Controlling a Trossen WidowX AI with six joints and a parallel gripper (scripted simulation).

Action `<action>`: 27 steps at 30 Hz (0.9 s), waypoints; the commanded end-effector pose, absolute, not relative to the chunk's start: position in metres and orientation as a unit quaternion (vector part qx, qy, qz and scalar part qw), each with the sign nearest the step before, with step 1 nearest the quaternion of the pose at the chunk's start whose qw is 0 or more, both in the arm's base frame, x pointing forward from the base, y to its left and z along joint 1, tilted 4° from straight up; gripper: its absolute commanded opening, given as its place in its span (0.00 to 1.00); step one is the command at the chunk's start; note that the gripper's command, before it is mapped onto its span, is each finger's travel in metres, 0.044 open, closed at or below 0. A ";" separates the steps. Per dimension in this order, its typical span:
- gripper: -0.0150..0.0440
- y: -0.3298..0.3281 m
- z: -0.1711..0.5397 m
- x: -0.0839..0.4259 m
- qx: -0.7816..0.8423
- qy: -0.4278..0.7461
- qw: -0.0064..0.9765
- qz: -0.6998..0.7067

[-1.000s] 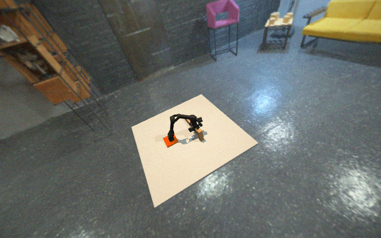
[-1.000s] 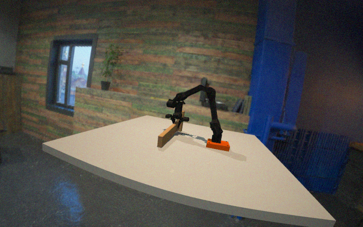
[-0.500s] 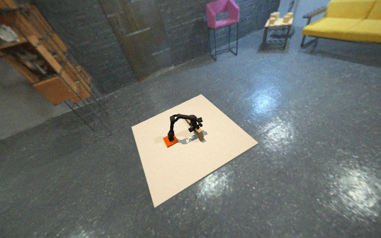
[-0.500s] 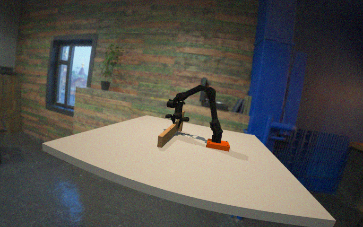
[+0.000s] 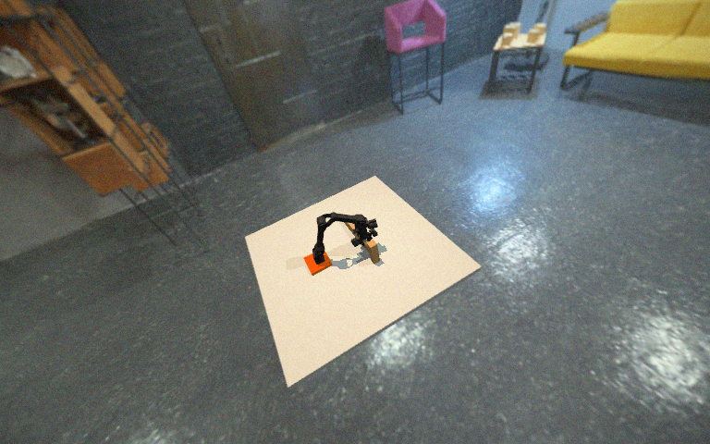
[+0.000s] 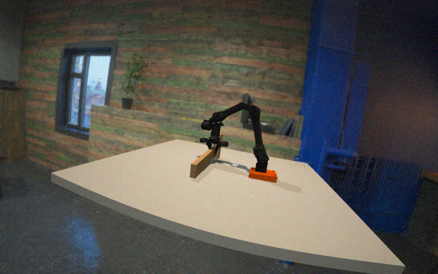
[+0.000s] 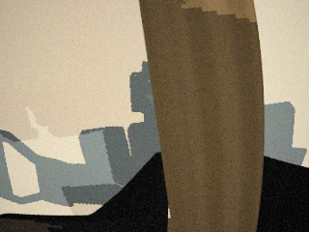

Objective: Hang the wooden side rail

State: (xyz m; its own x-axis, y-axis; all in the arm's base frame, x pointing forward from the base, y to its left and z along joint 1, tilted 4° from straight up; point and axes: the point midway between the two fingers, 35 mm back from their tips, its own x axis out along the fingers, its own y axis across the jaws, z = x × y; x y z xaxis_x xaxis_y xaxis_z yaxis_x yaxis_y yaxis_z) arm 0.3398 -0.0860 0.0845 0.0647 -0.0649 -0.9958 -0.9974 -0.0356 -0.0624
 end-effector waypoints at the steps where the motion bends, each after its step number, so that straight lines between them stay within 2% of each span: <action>1: 0.25 -0.087 0.087 0.342 -0.544 0.490 0.489 0.474; 27: 0.25 -0.090 0.086 0.341 -0.544 0.490 0.489 0.474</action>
